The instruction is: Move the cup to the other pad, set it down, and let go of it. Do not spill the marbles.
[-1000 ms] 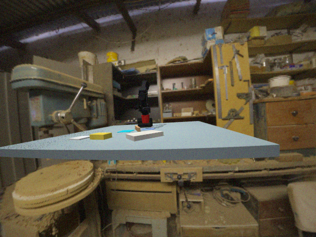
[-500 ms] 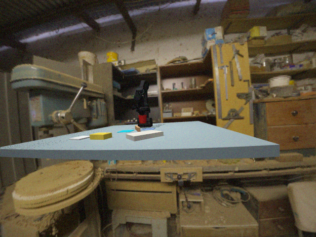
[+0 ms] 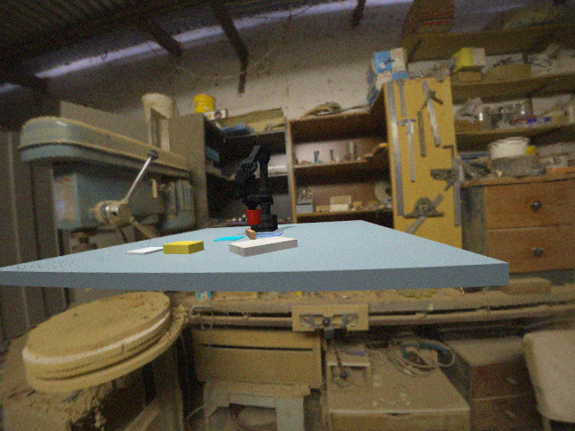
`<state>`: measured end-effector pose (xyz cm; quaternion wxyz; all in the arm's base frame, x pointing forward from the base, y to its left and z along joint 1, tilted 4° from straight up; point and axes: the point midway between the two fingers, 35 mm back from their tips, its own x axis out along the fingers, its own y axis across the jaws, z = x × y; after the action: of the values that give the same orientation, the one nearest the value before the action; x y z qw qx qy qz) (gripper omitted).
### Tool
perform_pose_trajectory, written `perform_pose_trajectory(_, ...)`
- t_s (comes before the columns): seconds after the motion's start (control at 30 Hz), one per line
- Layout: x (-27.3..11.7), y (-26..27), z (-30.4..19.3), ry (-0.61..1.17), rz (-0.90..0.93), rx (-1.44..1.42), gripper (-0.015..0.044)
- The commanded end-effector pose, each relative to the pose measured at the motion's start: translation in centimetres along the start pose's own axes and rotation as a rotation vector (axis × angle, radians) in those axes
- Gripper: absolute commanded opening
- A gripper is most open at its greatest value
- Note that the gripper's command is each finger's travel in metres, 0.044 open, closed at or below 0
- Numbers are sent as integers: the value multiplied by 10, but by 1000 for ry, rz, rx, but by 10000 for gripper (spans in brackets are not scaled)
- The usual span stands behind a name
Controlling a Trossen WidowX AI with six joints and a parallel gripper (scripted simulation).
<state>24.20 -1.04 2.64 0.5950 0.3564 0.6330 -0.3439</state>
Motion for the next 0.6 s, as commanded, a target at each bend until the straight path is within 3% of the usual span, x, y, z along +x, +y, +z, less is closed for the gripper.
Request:
perform_pose_trajectory(0.0, -1, 0, 10, -7, 3, -1, 0)
perform_pose_trajectory(0.57, -3, -2, 50, -10, 3, -1, 0)
